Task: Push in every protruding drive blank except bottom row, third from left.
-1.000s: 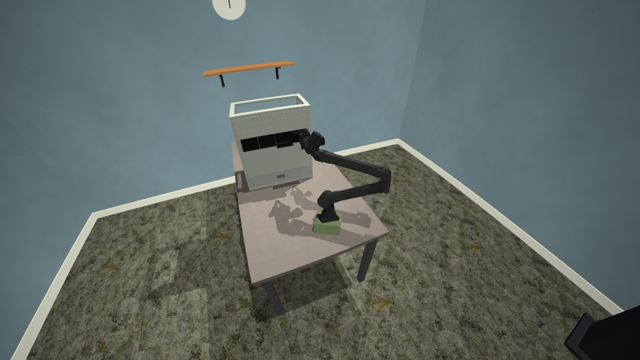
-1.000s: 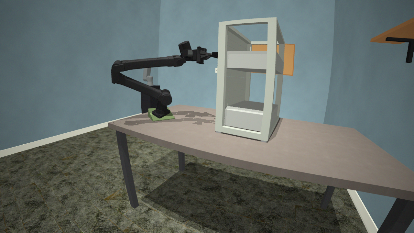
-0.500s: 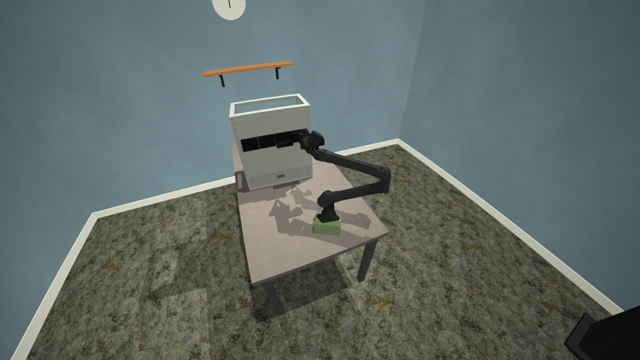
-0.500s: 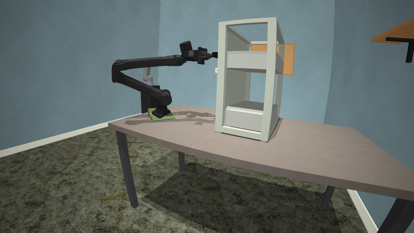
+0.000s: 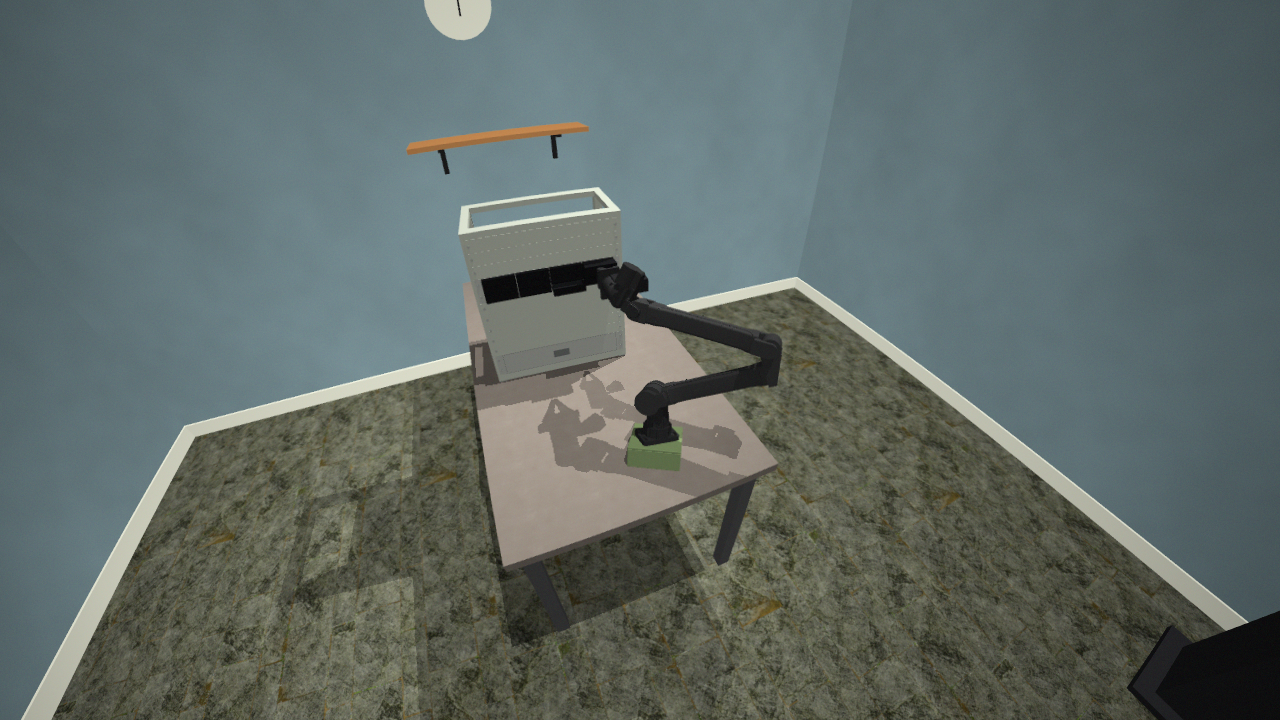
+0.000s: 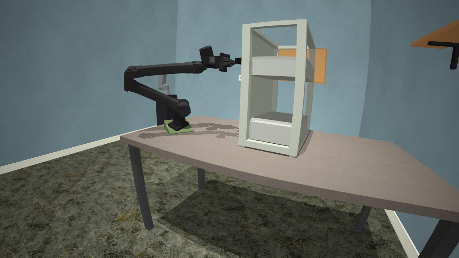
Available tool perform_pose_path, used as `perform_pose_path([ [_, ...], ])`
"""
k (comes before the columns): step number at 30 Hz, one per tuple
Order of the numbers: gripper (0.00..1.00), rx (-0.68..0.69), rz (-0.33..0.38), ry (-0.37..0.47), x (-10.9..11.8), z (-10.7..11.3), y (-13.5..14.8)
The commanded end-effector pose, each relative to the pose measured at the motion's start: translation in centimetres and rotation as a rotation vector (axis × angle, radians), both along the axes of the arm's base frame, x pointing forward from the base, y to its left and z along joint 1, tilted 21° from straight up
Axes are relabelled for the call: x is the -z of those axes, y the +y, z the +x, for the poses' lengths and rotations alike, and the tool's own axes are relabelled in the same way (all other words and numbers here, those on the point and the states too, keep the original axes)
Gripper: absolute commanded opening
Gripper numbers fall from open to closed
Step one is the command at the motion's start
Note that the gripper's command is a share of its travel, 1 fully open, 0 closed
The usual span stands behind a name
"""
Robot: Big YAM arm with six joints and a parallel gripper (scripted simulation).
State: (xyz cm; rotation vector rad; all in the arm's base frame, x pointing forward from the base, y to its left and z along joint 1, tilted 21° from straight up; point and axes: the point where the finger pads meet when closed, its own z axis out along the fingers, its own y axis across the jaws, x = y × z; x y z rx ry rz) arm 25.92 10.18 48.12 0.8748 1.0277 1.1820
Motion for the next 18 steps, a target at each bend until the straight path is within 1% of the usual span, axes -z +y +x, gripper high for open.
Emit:
perform_pose_path([
  [1, 0.00, -0.005, 0.044, -0.037, -2.3, -0.4, -0.3],
  [13, 0.00, -0.004, 0.045, -0.037, -2.4, -0.4, -0.3],
  [14, 0.00, -0.002, 0.049, -0.039, -2.6, -0.3, -0.4],
  [16, 0.00, 0.004, 0.064, -0.052, -3.7, -0.2, -0.8],
  [18, 0.00, 0.004, 0.049, -0.039, -3.5, 0.2, -0.6],
])
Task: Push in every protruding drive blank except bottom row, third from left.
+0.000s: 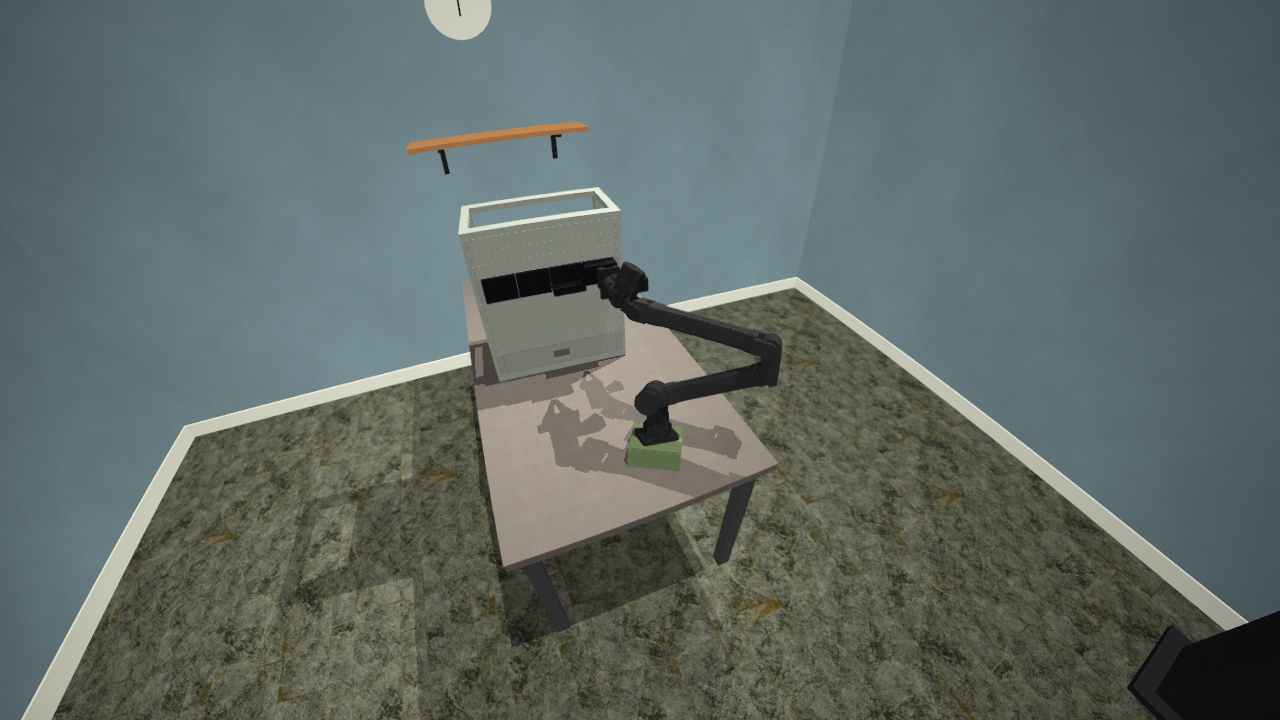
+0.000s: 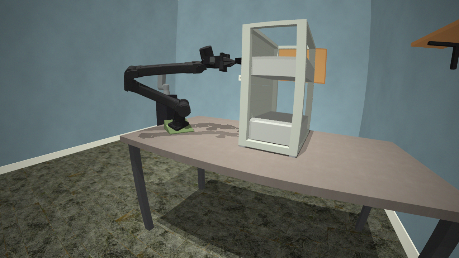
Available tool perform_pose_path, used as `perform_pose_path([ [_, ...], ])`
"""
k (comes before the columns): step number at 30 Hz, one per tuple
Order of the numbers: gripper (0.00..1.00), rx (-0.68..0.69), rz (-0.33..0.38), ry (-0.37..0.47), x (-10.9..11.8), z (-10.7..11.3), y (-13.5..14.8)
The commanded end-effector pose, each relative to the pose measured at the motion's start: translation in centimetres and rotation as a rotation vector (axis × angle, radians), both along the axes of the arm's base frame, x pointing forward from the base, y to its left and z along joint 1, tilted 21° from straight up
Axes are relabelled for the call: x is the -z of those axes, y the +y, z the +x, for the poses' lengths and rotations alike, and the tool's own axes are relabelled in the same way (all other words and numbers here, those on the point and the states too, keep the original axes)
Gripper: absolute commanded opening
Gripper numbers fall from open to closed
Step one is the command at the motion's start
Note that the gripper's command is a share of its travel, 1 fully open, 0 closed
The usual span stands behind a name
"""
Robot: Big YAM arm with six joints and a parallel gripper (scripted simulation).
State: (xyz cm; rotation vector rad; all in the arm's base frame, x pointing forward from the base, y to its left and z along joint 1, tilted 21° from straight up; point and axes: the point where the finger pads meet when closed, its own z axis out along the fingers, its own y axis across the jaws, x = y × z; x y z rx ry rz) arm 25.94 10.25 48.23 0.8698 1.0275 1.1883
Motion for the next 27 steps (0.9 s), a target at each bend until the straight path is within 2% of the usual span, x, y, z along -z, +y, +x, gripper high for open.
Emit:
perform_pose_path([
  [1, 0.00, 0.009, 0.044, -0.031, -3.4, 0.4, -0.6],
  [7, 0.00, 0.009, 0.043, -0.033, -3.9, 1.8, -0.6],
  [27, 0.00, 0.009, 0.042, -0.033, -4.1, 2.5, -0.6],
])
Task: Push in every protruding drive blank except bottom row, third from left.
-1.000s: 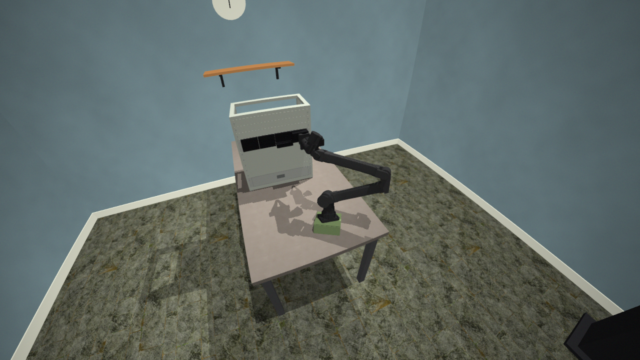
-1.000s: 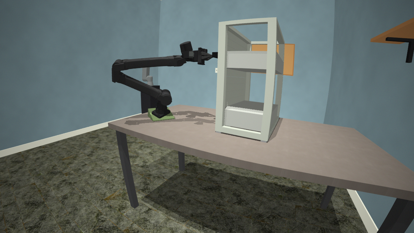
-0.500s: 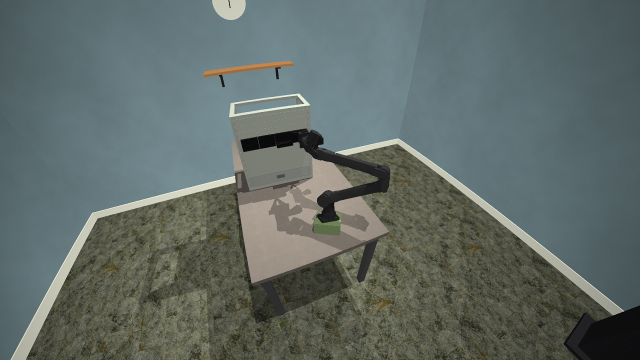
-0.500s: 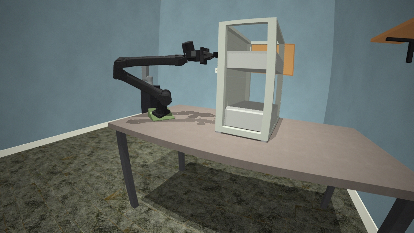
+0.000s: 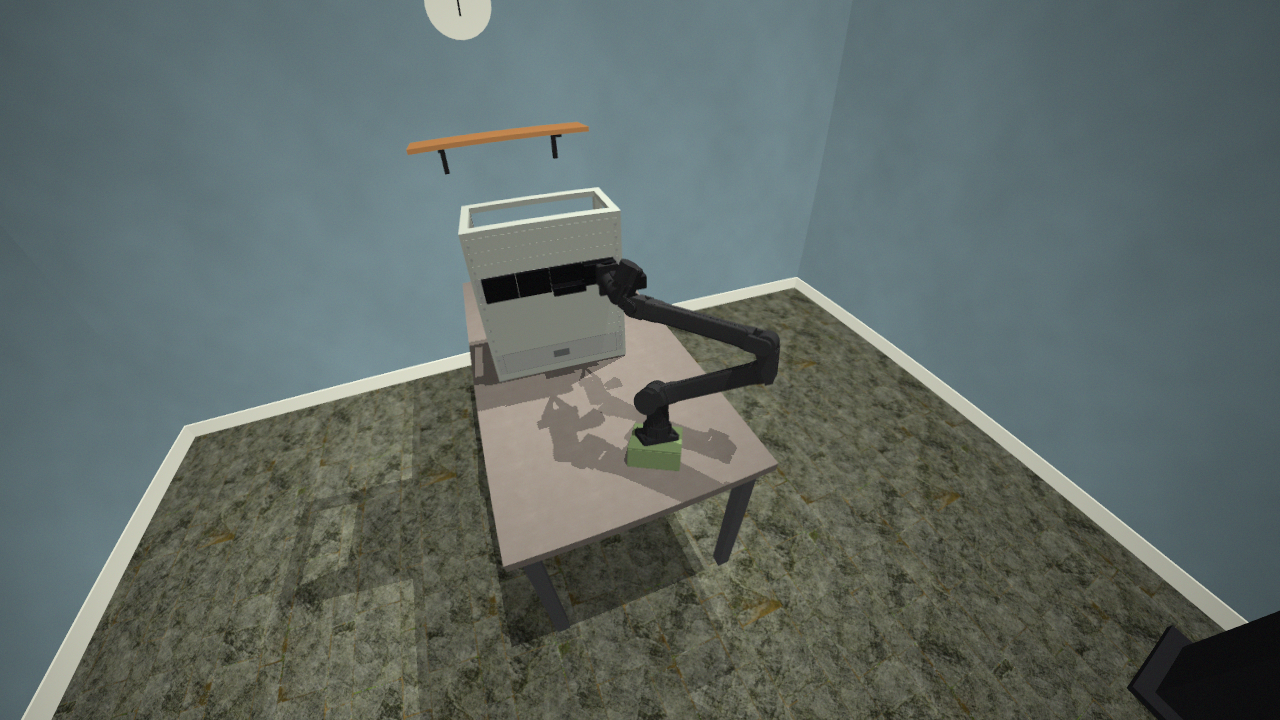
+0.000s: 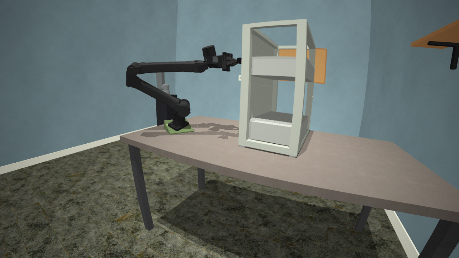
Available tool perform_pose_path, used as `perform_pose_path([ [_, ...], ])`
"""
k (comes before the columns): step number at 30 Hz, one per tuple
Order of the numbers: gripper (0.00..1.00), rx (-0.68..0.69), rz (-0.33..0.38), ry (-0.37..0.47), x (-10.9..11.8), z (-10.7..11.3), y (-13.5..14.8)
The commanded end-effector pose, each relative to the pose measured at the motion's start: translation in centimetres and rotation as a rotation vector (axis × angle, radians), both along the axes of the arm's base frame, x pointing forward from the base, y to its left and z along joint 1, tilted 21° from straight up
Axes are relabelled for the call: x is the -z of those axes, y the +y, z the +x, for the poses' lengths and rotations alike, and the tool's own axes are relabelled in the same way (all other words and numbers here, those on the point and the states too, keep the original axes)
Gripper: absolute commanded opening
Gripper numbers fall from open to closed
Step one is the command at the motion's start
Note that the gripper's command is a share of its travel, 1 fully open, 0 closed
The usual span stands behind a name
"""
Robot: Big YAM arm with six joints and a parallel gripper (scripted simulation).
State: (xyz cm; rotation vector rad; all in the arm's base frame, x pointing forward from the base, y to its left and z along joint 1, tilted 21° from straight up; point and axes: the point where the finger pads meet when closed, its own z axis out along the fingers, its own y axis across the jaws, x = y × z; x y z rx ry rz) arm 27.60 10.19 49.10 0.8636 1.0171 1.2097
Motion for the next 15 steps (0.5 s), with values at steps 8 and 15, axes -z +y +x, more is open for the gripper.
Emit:
perform_pose_path([
  [8, 0.00, 0.021, 0.041, -0.036, -3.9, 2.5, -0.6],
  [15, 0.00, 0.023, 0.044, -0.039, -4.0, 2.6, -0.7],
])
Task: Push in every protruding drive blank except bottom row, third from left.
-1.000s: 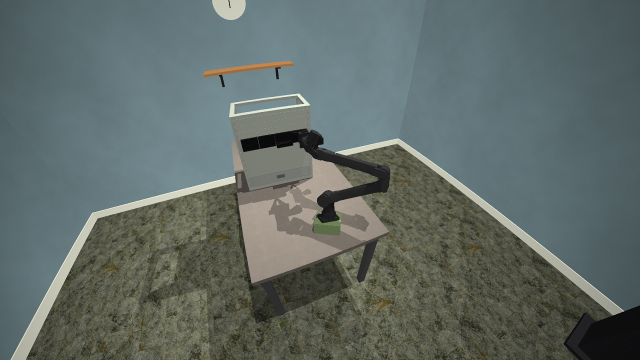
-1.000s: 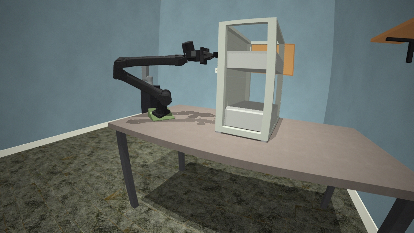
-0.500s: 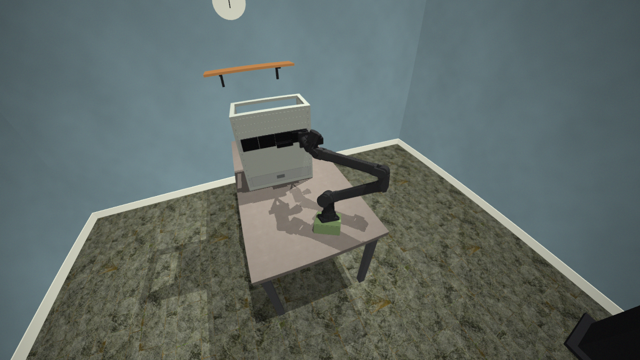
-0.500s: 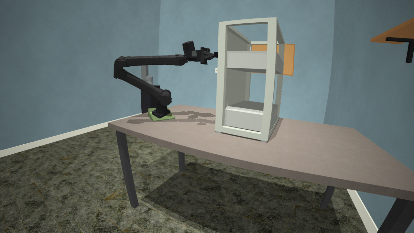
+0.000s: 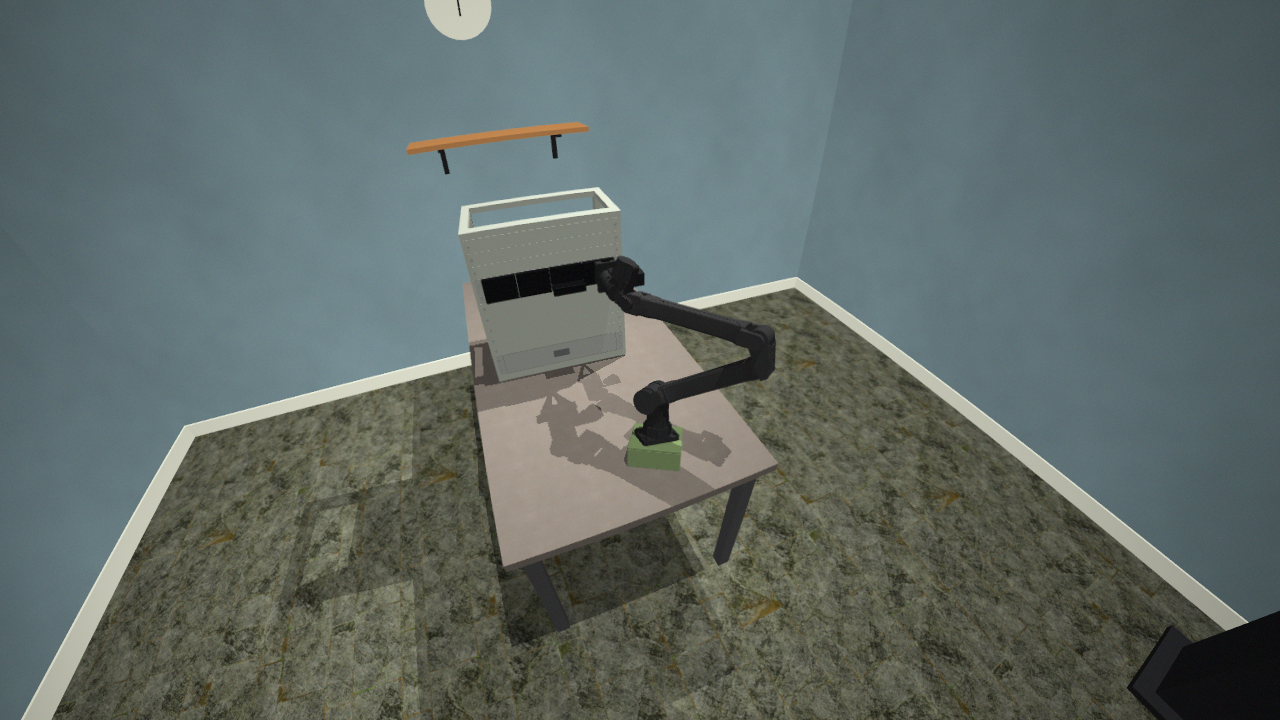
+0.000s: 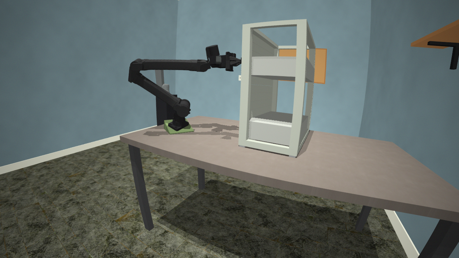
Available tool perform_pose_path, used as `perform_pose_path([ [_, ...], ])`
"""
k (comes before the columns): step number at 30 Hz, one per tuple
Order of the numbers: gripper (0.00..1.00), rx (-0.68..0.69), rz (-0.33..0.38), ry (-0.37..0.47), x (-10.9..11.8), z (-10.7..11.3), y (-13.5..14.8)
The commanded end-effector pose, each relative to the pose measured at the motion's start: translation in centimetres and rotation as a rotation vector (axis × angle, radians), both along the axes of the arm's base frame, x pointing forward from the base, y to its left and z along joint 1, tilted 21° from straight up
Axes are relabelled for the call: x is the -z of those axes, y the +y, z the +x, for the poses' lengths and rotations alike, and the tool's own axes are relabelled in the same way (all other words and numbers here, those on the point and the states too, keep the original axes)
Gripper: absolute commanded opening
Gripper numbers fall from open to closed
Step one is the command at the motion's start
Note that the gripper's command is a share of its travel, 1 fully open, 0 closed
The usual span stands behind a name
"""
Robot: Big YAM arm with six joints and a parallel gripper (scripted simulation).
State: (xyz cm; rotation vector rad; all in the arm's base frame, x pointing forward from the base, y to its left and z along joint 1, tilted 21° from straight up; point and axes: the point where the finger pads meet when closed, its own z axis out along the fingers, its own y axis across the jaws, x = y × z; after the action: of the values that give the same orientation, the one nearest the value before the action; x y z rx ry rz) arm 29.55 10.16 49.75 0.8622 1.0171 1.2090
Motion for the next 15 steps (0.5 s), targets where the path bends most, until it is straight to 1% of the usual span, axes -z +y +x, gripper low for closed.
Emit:
perform_pose_path([
  [1, 0.00, 0.022, 0.045, -0.038, -3.34, 0.68, -0.64],
  [6, 0.00, 0.021, 0.047, -0.042, -3.42, 0.70, -0.64],
  [12, 0.00, 0.021, 0.048, -0.045, -3.35, 1.37, -0.65],
  [15, 0.00, 0.023, 0.038, -0.030, -2.98, 1.52, -0.59],
])
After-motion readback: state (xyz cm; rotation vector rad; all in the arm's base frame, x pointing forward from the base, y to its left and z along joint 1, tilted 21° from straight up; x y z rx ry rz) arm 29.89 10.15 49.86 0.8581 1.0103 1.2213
